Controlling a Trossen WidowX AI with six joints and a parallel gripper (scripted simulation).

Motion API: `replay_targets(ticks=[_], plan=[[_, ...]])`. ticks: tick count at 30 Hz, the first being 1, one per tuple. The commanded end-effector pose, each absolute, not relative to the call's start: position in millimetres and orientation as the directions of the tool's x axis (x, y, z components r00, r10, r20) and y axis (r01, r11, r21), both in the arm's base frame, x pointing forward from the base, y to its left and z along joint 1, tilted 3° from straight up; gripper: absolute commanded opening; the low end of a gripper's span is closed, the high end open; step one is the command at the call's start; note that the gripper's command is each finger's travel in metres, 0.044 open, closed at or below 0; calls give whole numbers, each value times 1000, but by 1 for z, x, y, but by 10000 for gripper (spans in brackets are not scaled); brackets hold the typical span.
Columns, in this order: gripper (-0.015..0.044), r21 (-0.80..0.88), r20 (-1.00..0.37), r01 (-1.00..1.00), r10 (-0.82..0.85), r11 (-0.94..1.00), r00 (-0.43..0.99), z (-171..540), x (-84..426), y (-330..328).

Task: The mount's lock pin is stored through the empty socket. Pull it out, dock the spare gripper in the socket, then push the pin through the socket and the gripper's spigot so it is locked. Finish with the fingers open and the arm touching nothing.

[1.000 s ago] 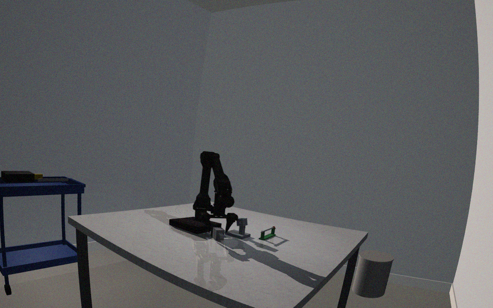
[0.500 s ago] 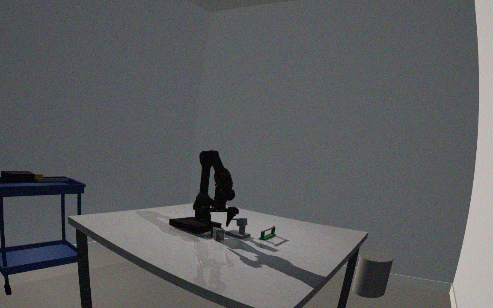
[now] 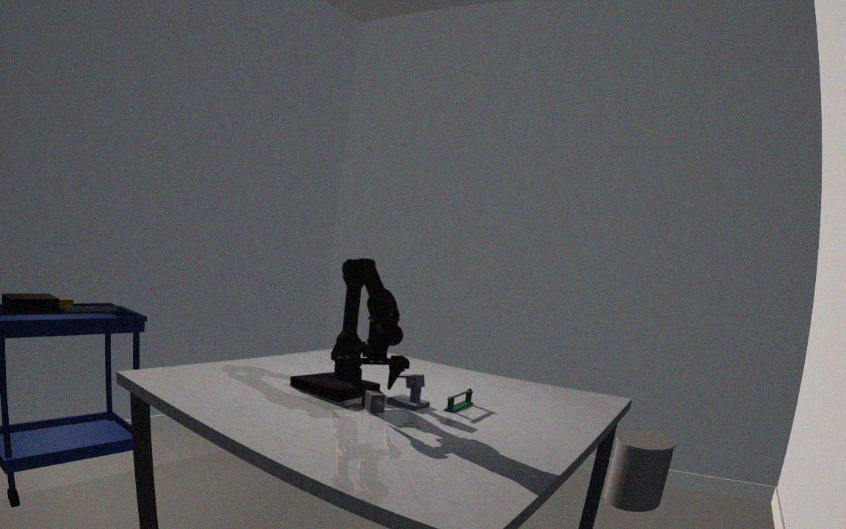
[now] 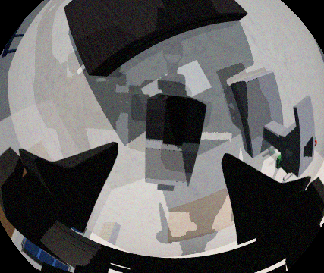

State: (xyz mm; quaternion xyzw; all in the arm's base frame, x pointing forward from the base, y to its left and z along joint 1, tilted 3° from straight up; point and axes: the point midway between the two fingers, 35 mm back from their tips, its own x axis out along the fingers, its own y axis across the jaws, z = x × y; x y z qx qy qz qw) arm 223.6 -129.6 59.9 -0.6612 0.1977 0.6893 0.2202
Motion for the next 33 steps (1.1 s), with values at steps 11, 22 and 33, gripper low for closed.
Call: replay_targets(ticks=[11, 22, 33], plan=[[440, -19, -999, -565, 42, -825, -28, 120, 225, -131], [440, 21, -999, -1000, 37, -18, -21, 120, 226, -132], [440, 38, -999, -469, 33, 882, -18, 130, 225, -133]])
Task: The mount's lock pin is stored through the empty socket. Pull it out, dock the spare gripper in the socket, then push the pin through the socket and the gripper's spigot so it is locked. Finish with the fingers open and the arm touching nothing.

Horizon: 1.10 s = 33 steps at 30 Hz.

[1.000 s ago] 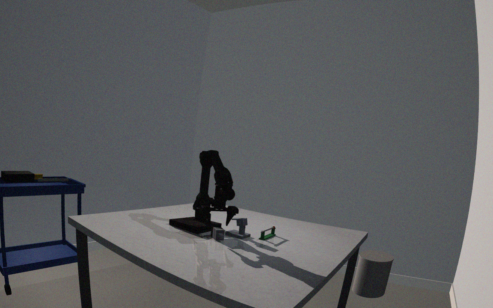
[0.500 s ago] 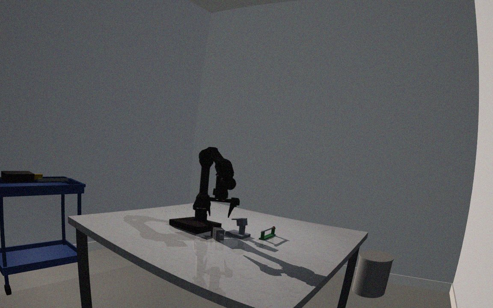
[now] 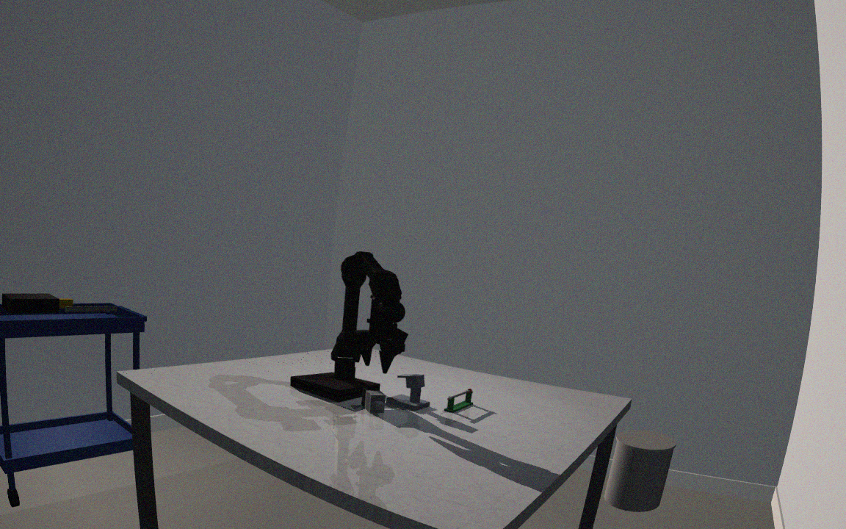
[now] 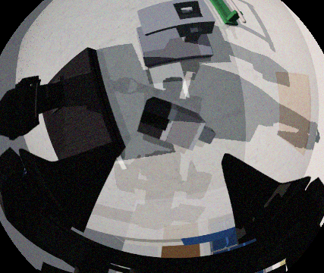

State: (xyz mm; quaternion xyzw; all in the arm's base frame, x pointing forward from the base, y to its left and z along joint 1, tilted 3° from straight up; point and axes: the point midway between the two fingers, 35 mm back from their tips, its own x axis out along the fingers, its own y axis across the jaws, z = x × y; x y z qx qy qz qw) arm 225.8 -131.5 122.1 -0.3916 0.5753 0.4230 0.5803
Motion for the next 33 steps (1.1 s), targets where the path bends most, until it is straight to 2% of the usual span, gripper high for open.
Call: replay_targets(ticks=[1, 7, 14, 33], plan=[[440, 37, -999, -379, 33, 925, -18, 131, 225, -133], [440, 31, -999, 18, 31, 999, -17, 136, 225, -133], [440, 20, -999, 435, 30, 900, -16, 140, 225, -133], [440, 19, -999, 467, 30, 884, -16, 127, 226, -133]])
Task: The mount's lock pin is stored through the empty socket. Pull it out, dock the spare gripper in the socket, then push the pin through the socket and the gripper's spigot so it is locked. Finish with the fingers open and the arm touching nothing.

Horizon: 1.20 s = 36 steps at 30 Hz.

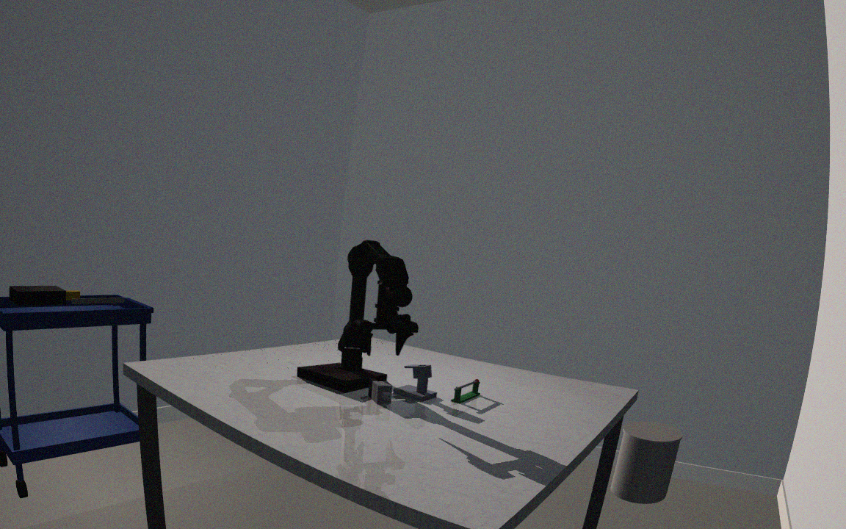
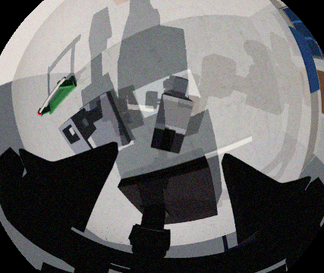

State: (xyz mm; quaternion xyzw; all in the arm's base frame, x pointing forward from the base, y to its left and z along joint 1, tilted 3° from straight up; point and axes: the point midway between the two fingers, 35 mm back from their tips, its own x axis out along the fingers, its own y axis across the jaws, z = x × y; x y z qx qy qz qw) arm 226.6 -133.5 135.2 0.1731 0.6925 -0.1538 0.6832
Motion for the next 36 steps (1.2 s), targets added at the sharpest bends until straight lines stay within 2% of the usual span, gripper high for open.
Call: replay_targets(ticks=[1, 10, 36], plan=[[440, 19, -999, 475, 30, 880, -16, 122, 226, -133], [440, 16, -999, 554, 30, 833, -17, 76, 224, -130], [440, 15, -999, 559, 30, 829, -17, 37, 225, -130]])
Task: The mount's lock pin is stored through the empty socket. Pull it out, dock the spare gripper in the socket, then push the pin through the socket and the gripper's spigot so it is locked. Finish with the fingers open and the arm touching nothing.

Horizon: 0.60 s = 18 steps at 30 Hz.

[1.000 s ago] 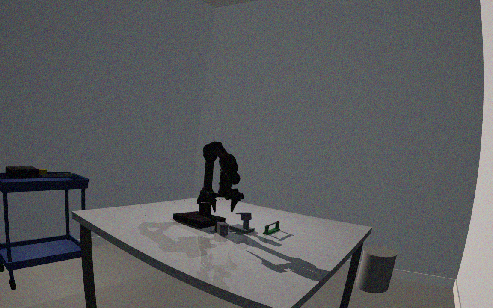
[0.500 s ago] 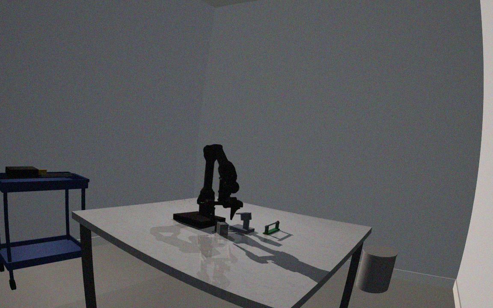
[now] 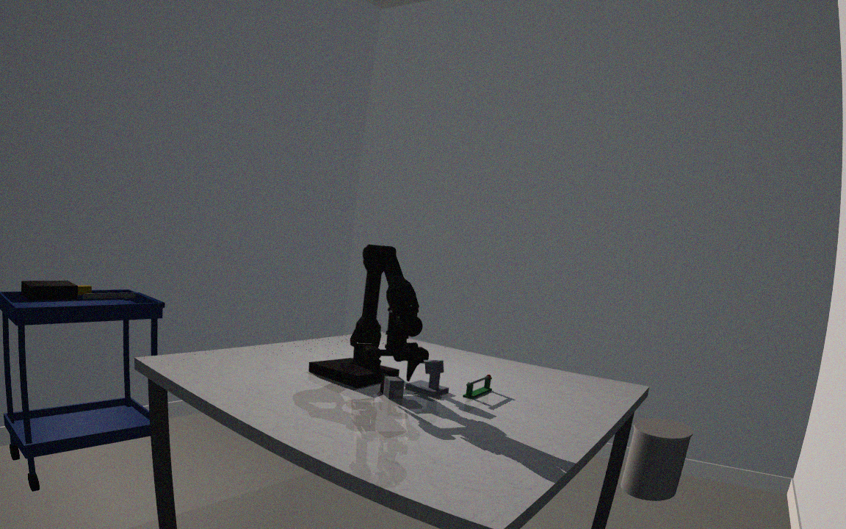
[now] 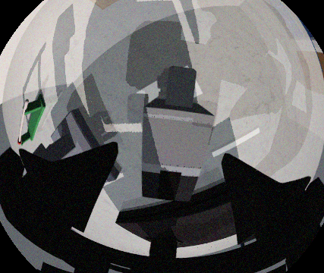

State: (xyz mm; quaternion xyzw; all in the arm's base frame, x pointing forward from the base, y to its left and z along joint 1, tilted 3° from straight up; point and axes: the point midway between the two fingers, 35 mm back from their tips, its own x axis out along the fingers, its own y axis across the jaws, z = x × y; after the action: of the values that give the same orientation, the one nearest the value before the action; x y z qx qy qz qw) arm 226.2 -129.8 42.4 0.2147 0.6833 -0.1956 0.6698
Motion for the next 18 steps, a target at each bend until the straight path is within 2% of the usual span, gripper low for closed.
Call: replay_targets(ticks=[1, 18], plan=[[440, 15, -999, 560, 30, 829, -17, 36, 225, -130], [440, 15, -999, 564, 30, 826, -17, 8, 222, -127]])
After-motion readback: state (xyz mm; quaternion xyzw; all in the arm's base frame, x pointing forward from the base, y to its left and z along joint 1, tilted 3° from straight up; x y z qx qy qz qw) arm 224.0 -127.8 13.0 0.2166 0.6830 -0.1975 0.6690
